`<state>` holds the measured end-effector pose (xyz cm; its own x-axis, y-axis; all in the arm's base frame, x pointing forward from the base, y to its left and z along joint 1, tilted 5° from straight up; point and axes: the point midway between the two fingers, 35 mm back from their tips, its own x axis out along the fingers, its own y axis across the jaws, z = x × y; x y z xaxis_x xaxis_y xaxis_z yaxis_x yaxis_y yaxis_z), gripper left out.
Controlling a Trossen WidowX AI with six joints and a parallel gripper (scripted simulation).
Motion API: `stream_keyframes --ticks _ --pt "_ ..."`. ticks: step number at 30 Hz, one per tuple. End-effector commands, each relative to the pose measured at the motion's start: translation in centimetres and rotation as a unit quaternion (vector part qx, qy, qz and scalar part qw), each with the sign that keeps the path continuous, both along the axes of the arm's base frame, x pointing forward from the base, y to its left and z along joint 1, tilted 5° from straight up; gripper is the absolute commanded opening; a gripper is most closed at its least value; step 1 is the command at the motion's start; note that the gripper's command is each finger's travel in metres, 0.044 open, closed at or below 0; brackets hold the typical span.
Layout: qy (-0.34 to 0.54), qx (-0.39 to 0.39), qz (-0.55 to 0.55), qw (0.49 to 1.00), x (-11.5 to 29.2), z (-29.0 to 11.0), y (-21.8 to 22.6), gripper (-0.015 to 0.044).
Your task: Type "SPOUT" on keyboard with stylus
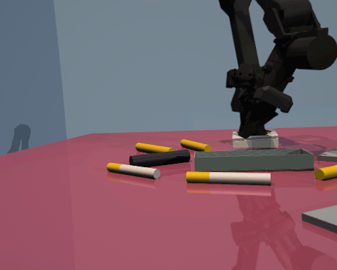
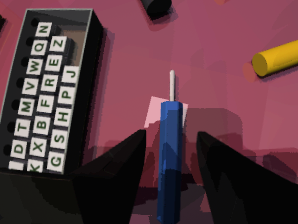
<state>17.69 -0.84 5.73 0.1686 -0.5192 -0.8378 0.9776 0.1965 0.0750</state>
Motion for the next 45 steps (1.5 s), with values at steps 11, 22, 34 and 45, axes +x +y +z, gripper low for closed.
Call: stream_keyframes --ticks 11,22,34,45 --pt "0.001 -0.003 -0.001 1.000 0.0 -1.1 -0.1 0.0150" --pt "0.001 -0.003 -0.001 1.000 0.0 -1.8 -0.1 0.0150" --pt "0.001 -0.003 -0.001 1.000 0.1 -2.7 -0.2 0.0150" --pt "0.001 -0.003 -0.001 1.000 0.1 -3.4 -0.2 0.0150"
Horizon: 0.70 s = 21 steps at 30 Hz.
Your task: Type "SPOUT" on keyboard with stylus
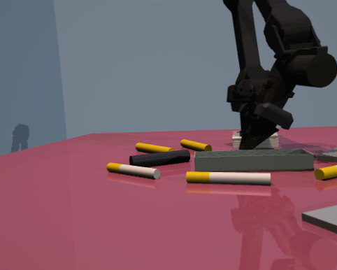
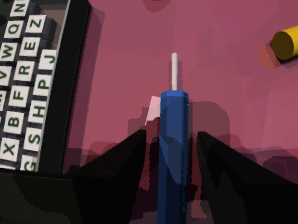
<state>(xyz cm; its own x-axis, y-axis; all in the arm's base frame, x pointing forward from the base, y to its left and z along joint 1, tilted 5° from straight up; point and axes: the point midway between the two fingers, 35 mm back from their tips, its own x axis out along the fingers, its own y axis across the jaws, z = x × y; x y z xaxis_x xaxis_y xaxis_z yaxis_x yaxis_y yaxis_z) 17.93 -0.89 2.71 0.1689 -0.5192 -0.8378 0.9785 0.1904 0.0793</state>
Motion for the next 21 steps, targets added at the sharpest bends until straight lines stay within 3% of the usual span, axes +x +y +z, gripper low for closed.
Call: stream_keyframes --ticks 1,9,14,21 --pt "0.003 -0.004 0.002 1.000 -0.10 -0.44 -0.15 0.0150" --pt "0.003 -0.004 0.002 1.000 -0.08 -0.70 -0.16 0.0150" --pt "0.002 -0.001 0.000 1.000 -0.03 -0.56 -0.05 0.0019" --pt "0.002 -0.001 0.000 1.000 -0.03 -0.56 -0.05 0.0000"
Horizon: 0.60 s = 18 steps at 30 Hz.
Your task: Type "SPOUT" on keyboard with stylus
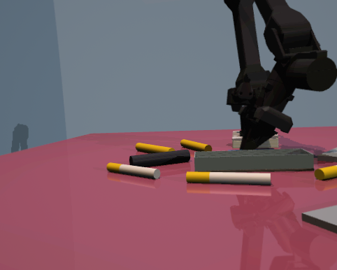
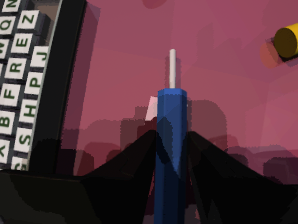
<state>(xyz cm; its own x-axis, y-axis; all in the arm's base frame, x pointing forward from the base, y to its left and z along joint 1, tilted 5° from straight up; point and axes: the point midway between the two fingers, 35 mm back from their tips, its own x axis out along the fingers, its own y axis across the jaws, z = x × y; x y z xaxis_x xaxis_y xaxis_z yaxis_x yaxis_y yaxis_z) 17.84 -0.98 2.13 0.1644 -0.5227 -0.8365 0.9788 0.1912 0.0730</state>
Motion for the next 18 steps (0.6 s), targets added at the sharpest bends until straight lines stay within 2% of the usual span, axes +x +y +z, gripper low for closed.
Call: stream_keyframes --ticks 1,6,14,18 --pt "-0.001 0.001 0.000 1.000 0.1 0.0 0.0 0.0000" --pt "-0.001 0.001 0.000 1.000 0.1 0.9 0.1 0.0000" --pt "0.000 0.000 0.000 1.000 -0.4 4.9 0.2 0.0000" --pt "0.000 0.000 0.000 1.000 -0.4 5.0 0.2 0.0000"
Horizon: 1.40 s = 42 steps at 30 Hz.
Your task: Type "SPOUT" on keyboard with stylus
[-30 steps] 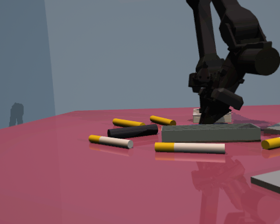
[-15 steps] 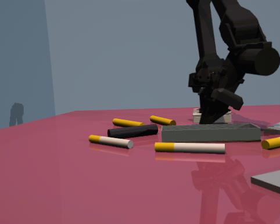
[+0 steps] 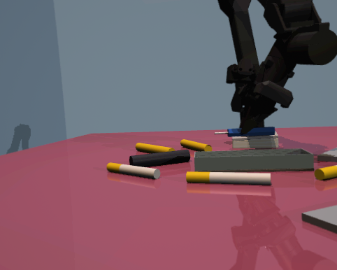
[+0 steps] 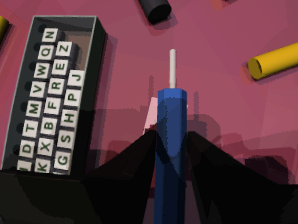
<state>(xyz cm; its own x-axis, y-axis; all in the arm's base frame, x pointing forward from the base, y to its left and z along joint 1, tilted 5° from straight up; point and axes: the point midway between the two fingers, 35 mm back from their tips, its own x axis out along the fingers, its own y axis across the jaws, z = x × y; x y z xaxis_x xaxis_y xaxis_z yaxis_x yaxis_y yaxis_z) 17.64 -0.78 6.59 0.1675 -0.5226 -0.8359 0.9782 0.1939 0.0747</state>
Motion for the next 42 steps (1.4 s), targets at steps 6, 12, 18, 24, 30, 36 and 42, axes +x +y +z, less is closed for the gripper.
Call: stream_keyframes --ticks 6,12,18,24,30,36,42 --pt "0.022 -0.015 0.041 0.999 0.1 0.3 0.0 0.0000" --pt "0.071 -0.050 0.135 0.987 0.5 0.6 0.0 0.0000" --pt "0.120 -0.086 0.226 0.963 1.0 0.9 0.1 0.0000" --pt "0.171 -0.122 0.311 0.927 1.4 1.3 0.1 0.0000" --pt "0.222 -0.158 0.390 0.879 1.9 1.6 0.2 0.0000" --pt "0.273 -0.194 0.462 0.821 2.4 2.0 0.4 0.0000" --pt "0.324 -0.227 0.525 0.753 2.8 2.3 0.5 0.0000"
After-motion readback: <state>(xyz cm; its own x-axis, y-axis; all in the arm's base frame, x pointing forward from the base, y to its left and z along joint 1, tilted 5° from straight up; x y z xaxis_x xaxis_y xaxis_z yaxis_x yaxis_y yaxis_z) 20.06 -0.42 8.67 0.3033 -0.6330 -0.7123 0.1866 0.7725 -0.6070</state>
